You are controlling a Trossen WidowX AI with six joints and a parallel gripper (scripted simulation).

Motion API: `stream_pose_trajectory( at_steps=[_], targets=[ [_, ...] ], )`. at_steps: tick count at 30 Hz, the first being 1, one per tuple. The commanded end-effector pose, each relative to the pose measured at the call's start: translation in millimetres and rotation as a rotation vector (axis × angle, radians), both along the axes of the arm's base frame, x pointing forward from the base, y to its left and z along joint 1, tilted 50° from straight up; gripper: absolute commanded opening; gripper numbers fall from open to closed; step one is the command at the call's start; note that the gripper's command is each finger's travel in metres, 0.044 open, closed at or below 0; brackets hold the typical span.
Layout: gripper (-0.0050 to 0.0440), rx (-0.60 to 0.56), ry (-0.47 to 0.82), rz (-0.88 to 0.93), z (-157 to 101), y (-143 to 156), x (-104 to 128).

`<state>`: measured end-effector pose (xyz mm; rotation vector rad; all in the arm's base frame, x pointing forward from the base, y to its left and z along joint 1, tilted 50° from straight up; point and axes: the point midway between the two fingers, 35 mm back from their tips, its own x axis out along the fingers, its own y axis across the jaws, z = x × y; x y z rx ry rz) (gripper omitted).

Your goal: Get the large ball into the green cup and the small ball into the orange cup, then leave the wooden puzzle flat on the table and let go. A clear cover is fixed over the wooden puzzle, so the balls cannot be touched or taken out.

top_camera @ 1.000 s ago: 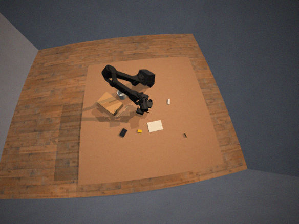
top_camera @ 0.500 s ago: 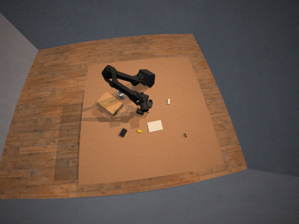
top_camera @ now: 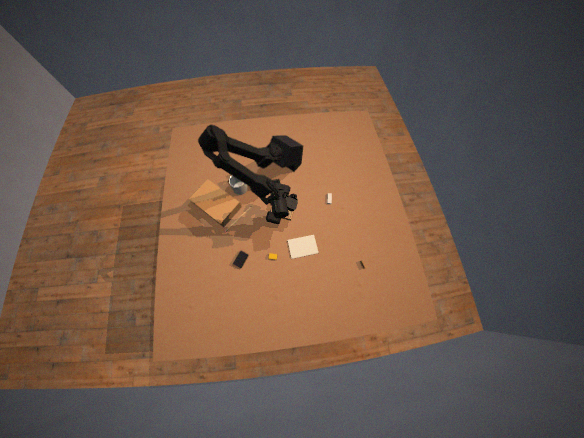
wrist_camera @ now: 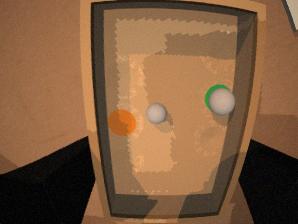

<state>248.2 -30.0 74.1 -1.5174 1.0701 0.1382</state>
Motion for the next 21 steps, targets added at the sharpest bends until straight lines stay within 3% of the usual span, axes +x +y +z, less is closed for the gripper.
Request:
stream_pose_trajectory(
  at_steps=[1, 21],
  targets=[
    [0.0000, 0.005, -0.003, 0.004, 0.5, 0.6, 0.5],
    [0.0000, -0.011, 0.017, -0.027, 0.9, 1.5, 1.0]
  ],
)
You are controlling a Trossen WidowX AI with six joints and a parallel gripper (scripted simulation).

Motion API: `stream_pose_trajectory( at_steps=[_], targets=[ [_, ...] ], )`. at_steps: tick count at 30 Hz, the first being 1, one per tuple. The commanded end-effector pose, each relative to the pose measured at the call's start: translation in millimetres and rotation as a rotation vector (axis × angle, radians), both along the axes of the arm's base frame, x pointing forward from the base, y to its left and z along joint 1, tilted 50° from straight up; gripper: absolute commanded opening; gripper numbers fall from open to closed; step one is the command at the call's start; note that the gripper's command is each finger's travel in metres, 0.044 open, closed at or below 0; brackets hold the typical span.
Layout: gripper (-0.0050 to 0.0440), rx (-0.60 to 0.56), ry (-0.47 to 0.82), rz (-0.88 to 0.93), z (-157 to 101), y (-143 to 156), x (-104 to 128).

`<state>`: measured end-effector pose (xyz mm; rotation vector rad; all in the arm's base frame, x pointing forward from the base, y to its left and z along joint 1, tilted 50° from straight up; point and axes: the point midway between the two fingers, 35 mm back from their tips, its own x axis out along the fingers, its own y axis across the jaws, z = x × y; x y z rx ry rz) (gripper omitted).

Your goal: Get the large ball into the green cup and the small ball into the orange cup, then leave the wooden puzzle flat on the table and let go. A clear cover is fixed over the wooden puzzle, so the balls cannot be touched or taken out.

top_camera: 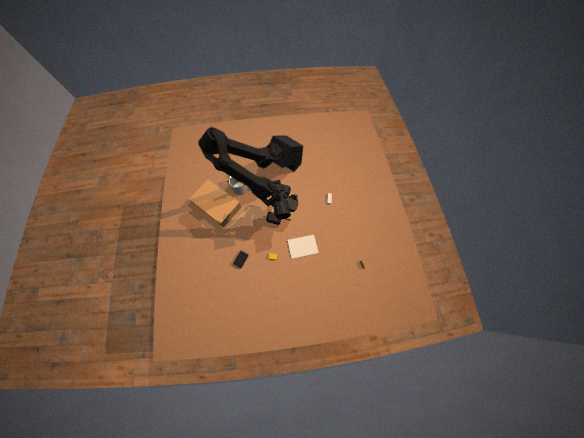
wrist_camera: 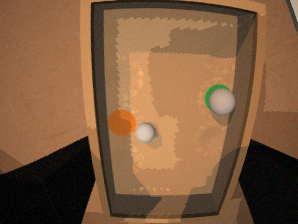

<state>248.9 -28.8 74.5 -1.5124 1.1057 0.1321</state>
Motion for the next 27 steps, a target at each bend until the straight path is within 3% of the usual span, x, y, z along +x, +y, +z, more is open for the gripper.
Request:
stream_pose_trajectory(
  at_steps=[1, 27],
  targets=[
    [0.0000, -0.003, -0.004, -0.001, 0.4, 0.4, 0.3],
    [0.0000, 0.020, 0.004, 0.012, 0.6, -0.4, 0.4]
  ],
)
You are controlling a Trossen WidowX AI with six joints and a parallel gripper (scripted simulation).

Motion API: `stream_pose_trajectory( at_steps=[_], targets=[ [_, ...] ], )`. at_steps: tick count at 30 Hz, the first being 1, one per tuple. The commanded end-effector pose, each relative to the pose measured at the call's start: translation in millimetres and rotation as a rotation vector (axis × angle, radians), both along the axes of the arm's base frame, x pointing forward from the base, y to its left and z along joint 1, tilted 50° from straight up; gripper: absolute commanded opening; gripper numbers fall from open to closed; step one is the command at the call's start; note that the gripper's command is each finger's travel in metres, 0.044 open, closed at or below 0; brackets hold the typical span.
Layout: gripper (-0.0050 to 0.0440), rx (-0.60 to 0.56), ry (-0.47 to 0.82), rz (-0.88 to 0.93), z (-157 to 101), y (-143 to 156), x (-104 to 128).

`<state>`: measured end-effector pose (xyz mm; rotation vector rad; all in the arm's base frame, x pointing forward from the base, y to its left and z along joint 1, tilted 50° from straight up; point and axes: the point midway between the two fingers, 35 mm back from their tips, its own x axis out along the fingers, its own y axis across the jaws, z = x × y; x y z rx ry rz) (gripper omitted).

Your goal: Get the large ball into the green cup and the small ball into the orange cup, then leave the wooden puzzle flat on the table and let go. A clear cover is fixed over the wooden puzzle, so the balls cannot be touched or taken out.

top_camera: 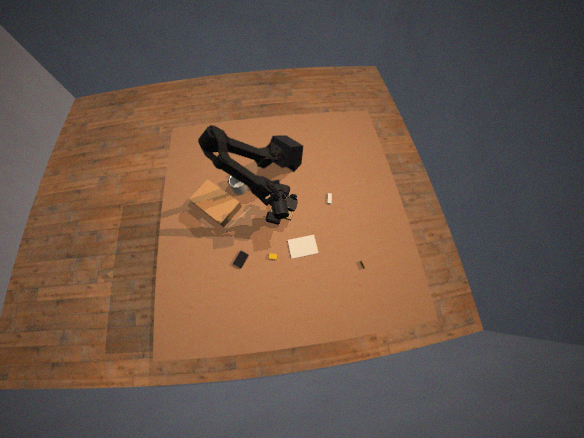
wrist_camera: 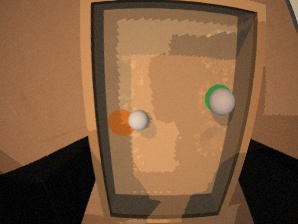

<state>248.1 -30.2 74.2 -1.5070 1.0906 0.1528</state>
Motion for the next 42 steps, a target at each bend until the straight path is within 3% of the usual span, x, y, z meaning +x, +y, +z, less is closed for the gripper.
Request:
stream_pose_trajectory(
  at_steps=[1, 42],
  targets=[
    [0.0000, 0.002, 0.003, -0.005, 0.9, 1.1, 1.2],
    [0.0000, -0.003, -0.005, -0.003, 0.8, 1.1, 1.1]
  ],
)
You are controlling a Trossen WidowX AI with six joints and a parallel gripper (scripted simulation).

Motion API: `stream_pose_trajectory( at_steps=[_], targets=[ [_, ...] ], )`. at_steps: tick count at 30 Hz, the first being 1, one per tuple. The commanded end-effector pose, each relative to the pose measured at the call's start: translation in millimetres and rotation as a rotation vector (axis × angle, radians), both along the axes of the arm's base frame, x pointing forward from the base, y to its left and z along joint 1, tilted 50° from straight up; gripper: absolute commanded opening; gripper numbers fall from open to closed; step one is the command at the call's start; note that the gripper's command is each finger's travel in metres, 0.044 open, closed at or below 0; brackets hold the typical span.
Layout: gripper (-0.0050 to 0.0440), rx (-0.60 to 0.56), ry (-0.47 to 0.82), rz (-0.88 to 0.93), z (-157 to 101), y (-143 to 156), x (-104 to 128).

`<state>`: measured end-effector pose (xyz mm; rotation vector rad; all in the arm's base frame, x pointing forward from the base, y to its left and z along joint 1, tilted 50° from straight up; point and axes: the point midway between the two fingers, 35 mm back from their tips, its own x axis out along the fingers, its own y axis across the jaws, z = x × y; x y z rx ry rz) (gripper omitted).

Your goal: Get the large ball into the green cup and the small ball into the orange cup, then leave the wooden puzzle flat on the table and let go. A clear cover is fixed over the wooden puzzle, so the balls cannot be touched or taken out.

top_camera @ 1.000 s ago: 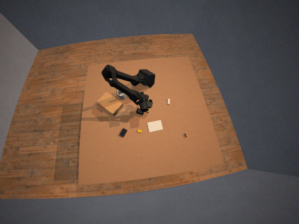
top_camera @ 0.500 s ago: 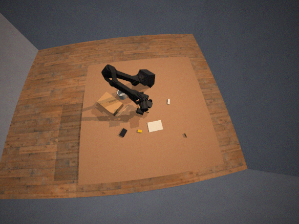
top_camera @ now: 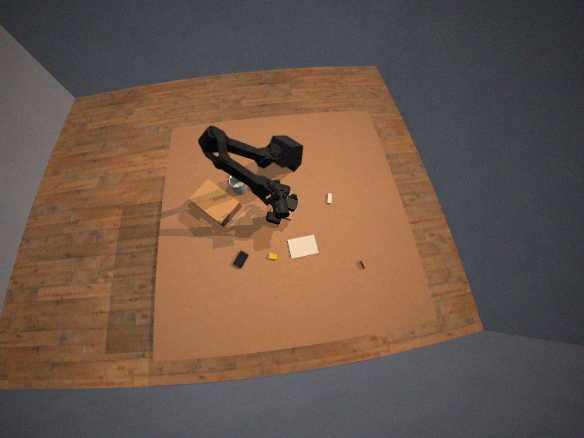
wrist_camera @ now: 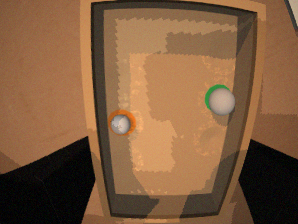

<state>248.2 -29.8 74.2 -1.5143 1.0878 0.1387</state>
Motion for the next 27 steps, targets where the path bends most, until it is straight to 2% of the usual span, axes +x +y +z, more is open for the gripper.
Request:
stream_pose_trajectory(
  at_steps=[1, 27],
  targets=[
    [0.0000, 0.010, 0.006, 0.000, 0.8, 0.7, 1.0],
    [0.0000, 0.004, 0.003, -0.003, 0.8, 0.9, 1.0]
  ],
)
